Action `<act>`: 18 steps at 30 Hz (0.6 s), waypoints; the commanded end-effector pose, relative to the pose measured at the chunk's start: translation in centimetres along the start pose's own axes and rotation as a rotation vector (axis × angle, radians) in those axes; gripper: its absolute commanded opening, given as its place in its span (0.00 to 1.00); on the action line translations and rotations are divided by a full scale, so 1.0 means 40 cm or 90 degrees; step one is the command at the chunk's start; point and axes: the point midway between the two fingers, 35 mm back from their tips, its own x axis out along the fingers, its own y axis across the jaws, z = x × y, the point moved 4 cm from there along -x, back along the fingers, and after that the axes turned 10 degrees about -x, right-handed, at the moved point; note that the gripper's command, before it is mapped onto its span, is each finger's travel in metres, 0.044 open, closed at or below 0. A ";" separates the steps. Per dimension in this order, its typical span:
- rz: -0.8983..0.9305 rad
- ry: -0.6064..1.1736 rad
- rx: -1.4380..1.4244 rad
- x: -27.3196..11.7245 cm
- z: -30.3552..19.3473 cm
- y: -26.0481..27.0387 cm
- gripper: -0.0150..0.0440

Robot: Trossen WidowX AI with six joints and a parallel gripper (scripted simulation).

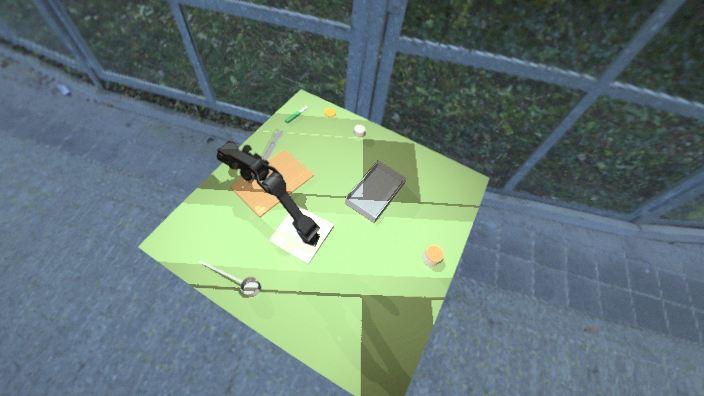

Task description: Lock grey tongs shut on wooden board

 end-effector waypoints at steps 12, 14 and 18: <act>0.028 -0.092 0.007 0.026 -0.021 0.008 0.00; 0.035 -0.138 0.010 0.036 -0.030 0.011 0.00; 0.041 -0.228 0.017 0.052 -0.050 0.016 0.00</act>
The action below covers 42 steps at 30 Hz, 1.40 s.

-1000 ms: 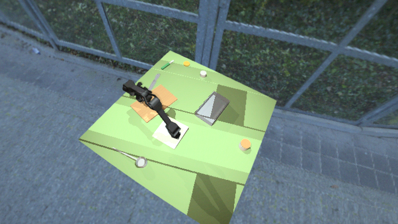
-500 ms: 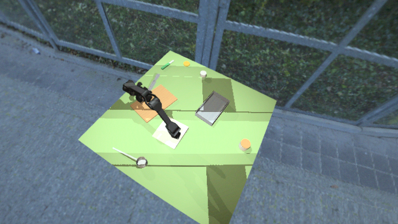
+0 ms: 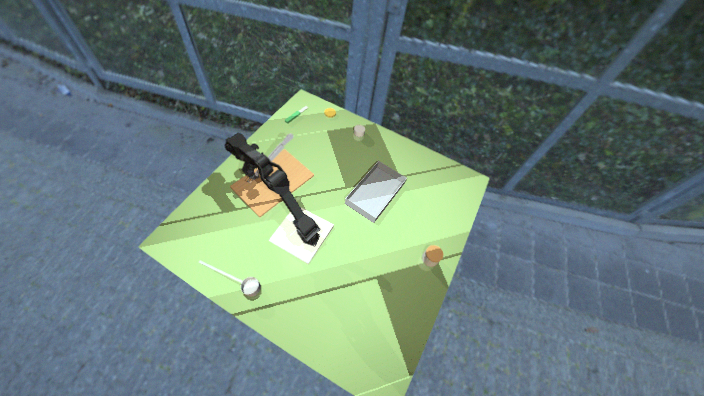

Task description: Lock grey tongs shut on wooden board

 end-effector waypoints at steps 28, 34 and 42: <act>-0.092 -0.396 0.021 -0.007 -0.121 0.004 0.00; -0.092 -0.396 0.021 0.009 -0.110 -0.003 0.00; -0.092 -0.396 0.021 0.035 -0.093 -0.013 0.00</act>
